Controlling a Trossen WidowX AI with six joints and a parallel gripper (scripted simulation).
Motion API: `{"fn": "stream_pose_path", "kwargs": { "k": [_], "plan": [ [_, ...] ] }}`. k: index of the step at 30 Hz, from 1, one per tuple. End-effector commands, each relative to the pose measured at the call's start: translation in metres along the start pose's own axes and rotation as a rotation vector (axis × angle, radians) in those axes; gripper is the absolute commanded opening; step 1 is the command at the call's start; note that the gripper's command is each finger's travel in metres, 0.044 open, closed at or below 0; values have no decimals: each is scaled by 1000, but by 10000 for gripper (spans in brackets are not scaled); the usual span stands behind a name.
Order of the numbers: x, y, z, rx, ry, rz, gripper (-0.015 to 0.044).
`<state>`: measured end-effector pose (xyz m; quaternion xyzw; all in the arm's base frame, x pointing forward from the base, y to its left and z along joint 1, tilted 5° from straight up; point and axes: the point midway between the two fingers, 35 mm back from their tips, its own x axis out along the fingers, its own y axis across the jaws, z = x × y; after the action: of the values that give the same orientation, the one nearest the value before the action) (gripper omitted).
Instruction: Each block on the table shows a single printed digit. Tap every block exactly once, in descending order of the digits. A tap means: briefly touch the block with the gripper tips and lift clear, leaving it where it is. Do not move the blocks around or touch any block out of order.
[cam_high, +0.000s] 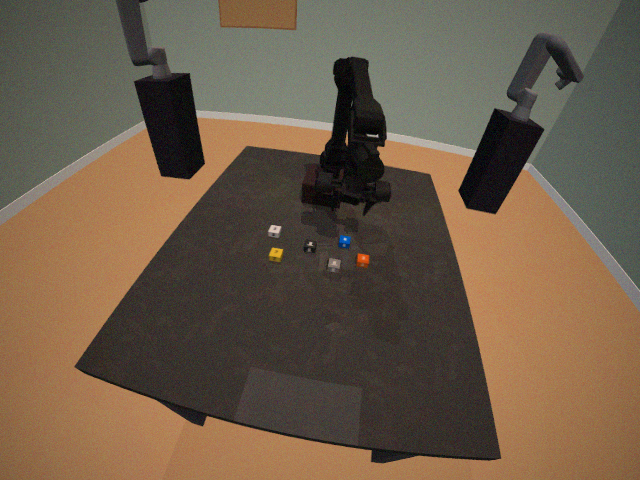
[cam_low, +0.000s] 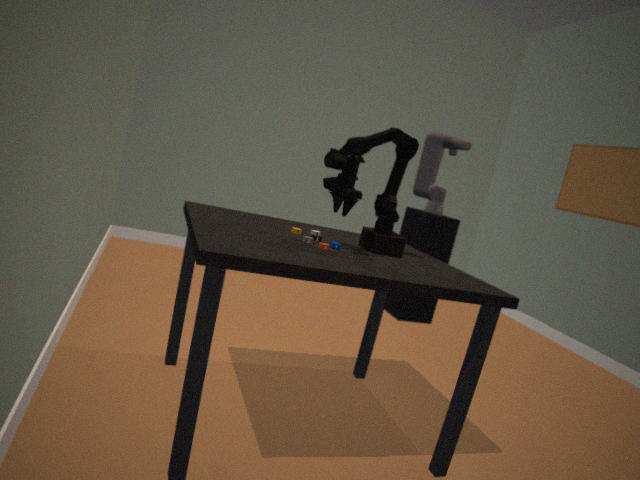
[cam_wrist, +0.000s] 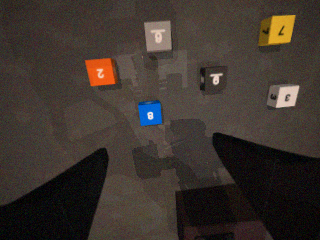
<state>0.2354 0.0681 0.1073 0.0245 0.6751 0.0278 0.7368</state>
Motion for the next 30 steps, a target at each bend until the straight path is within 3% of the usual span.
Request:
{"fn": "stream_pose_path", "kwargs": {
  "k": [1, 18, 26, 30],
  "plan": [
    [1, 3, -7, 18, 2, -7, 400],
    [1, 4, -5, 18, 2, -7, 400],
    [-1, 68, 55, 18, -4, 0, 400],
    [0, 74, 60, 18, -4, 1, 400]
  ]
}}
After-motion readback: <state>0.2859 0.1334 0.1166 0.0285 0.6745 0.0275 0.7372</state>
